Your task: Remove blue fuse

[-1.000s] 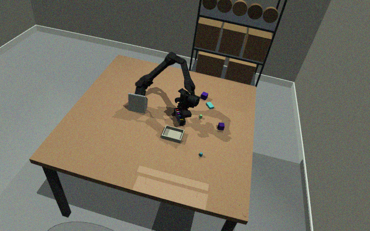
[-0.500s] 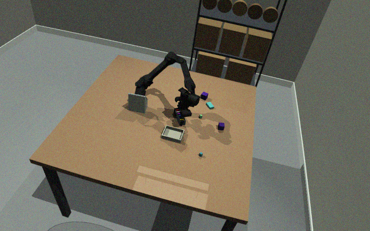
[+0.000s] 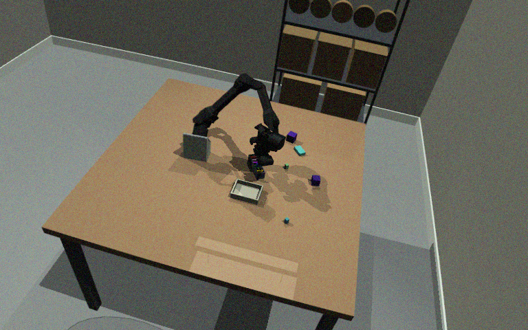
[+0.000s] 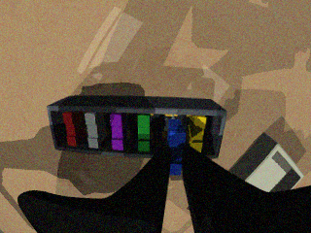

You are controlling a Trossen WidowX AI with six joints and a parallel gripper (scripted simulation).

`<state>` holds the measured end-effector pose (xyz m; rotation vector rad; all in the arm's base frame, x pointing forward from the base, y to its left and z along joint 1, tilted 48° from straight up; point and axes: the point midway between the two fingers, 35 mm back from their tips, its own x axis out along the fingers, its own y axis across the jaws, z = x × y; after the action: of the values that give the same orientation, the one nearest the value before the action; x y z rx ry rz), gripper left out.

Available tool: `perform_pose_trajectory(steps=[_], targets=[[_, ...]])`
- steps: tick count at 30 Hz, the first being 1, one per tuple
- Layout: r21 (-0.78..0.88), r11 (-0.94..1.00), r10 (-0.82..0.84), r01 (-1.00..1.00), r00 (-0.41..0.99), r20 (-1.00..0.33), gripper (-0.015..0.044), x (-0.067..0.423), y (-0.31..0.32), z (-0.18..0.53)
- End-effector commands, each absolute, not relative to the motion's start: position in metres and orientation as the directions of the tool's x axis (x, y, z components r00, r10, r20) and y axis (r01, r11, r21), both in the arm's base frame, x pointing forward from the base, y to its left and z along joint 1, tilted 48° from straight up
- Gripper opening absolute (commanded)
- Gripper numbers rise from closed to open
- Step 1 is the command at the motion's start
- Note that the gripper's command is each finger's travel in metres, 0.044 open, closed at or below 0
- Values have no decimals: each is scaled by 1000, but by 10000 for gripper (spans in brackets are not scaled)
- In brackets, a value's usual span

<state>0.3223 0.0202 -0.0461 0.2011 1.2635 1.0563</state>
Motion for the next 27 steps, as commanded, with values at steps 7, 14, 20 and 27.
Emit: perform_pose_trajectory(steps=[7,14,20,27], targets=[[646,543,732,-537,-74,-677,0,322,16,-42],[646,543,732,-537,-74,-677,0,323,13,-39],[646,543,732,-537,-74,-678,0,323,5,-33],[646,543,732,-537,-74,-678,0,324,-2,-26]])
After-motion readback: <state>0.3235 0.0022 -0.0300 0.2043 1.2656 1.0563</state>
